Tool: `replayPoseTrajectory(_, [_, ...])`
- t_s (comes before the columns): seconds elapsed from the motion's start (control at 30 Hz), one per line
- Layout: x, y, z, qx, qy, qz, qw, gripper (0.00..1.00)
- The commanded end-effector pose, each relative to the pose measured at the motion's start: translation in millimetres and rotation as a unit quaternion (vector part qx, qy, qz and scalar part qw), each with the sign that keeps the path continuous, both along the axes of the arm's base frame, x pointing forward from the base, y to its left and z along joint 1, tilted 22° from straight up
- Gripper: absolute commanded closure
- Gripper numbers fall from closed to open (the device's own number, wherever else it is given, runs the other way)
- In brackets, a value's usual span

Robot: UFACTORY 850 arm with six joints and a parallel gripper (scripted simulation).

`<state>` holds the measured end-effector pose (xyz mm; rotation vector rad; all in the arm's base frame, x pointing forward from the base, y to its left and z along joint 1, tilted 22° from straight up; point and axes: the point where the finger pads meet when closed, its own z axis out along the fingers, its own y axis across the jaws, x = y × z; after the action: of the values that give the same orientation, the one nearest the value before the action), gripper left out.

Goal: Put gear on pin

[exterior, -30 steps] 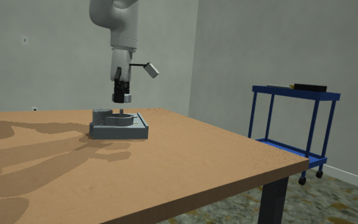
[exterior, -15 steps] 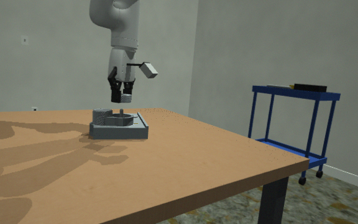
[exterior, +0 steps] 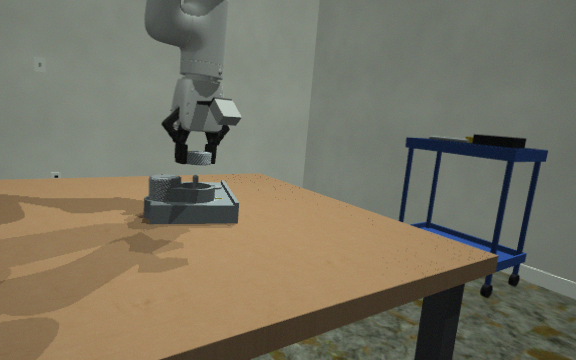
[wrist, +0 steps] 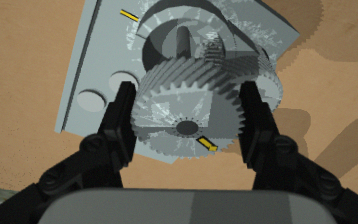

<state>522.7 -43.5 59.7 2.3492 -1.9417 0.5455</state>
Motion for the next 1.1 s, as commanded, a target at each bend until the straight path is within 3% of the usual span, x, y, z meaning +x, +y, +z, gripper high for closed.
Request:
replayPoseTrajectory(0.0, [0.5, 0.1, 0.5, 0.019, -0.036, -0.067, 0.997, 1.00])
replayPoseTrajectory(0.4, [0.5, 0.1, 0.5, 0.074, -0.091, -0.270, 0.956, 1.00])
replayPoseTrajectory(0.47, [0.5, 0.1, 0.5, 0.074, -0.091, -0.270, 0.956, 1.00])
replayPoseTrajectory(0.97, [0.5, 0.1, 0.5, 0.126, -0.141, -0.459, 0.868, 1.00])
replayPoseTrajectory(1.07, [0.5, 0.1, 0.5, 0.128, -0.144, -0.468, 0.862, 1.00])
